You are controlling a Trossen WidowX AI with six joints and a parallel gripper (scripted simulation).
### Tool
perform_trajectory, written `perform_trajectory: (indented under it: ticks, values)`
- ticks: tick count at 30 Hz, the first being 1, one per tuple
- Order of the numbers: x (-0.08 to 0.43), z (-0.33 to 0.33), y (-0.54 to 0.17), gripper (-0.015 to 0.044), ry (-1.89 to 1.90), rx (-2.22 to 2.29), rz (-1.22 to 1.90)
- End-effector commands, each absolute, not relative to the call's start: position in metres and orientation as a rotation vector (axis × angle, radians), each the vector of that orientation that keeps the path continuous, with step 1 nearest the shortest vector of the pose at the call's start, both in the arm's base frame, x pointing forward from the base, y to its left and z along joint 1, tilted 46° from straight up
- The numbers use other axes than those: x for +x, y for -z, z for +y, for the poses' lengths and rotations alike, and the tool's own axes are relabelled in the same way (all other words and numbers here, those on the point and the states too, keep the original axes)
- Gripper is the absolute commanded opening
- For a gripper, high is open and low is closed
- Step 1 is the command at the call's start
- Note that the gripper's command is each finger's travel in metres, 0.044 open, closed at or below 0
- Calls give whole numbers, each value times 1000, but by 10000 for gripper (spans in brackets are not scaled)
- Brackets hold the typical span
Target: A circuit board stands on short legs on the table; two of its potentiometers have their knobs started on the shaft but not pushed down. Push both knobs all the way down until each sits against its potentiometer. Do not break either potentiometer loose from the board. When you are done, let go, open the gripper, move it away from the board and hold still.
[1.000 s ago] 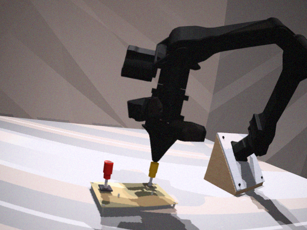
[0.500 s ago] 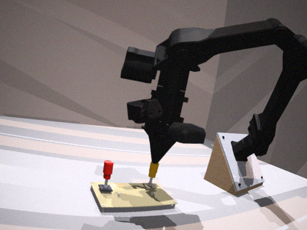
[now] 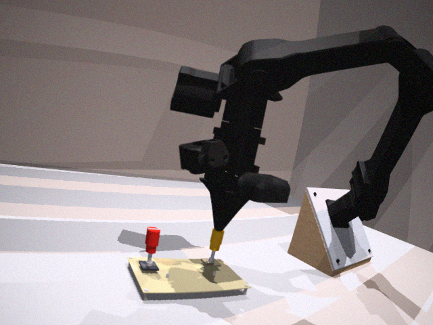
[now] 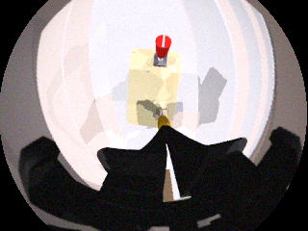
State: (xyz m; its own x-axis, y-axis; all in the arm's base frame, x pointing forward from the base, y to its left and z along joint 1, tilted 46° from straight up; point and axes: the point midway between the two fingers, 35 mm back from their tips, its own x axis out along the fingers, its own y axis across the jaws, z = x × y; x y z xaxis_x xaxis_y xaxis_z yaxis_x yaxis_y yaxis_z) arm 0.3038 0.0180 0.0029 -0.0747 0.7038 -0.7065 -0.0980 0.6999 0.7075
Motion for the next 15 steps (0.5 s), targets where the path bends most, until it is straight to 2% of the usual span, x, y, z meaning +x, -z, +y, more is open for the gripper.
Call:
perform_trajectory:
  ticks: [1,15]
  values:
    - [303,19,-2,0,-712,527,1514]
    - [303,22,1,0,-712,527,1514]
